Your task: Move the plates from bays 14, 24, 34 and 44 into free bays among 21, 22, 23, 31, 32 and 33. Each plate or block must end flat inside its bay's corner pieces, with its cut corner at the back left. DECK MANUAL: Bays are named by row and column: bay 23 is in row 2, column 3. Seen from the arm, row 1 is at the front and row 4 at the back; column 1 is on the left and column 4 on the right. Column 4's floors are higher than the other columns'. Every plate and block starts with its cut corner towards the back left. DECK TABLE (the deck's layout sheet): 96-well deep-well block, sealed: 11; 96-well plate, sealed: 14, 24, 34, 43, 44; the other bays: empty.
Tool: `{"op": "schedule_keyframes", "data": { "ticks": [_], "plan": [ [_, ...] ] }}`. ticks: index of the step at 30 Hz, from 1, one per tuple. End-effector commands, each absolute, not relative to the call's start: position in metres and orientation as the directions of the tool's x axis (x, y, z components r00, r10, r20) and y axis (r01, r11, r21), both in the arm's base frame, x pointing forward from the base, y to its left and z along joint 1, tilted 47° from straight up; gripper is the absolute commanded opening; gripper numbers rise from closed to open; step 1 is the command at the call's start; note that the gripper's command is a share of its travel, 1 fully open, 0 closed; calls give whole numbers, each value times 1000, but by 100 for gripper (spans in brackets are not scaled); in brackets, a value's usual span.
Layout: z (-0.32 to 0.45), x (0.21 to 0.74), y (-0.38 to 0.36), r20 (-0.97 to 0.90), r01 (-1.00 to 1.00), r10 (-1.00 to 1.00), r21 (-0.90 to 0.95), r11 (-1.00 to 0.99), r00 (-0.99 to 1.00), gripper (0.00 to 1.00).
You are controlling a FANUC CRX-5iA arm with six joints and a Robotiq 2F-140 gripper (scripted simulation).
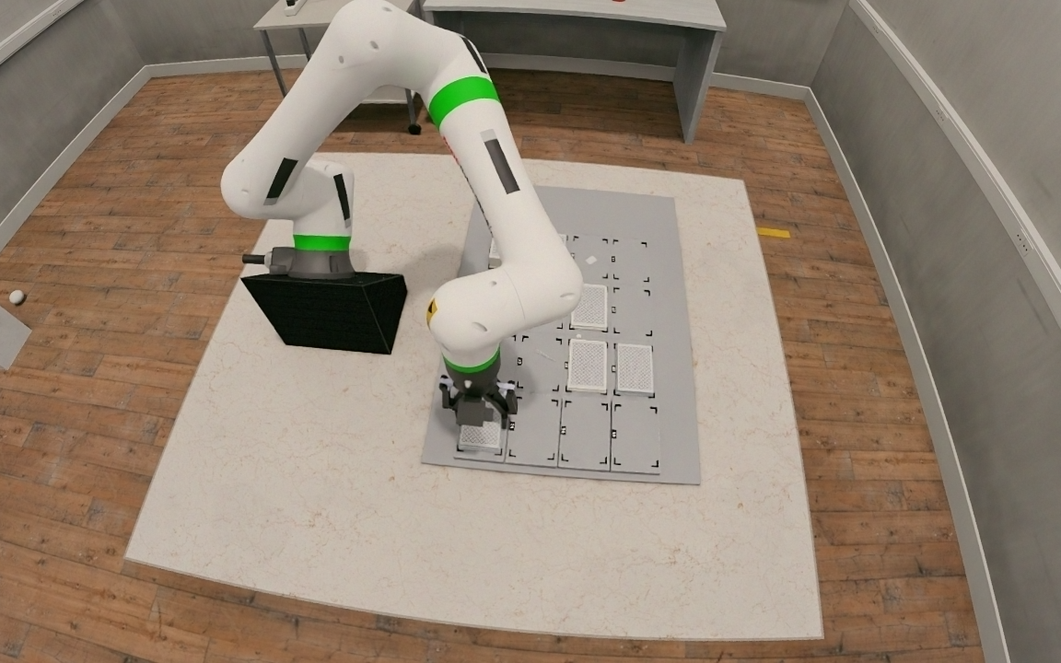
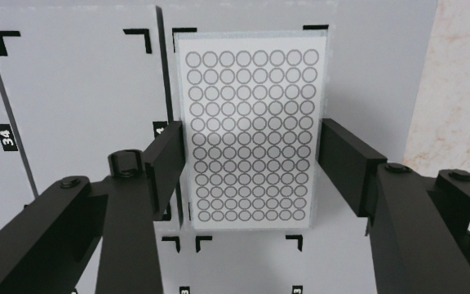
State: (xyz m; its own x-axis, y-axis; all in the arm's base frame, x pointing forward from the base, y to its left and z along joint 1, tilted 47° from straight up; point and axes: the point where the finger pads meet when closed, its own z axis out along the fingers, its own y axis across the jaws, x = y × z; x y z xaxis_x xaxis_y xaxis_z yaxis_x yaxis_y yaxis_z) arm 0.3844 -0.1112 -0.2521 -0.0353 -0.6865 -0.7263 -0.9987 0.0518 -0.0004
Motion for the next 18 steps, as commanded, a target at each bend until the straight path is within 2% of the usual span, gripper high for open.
{"op": "schedule_keyframes", "data": {
  "ticks": [1, 18],
  "plan": [
    [-250, 385, -114, -725, -999, -688, -2, 52, -35, 10],
    [-236, 384, -129, -725, -999, -688, -2, 52, -35, 10]
  ]
}}
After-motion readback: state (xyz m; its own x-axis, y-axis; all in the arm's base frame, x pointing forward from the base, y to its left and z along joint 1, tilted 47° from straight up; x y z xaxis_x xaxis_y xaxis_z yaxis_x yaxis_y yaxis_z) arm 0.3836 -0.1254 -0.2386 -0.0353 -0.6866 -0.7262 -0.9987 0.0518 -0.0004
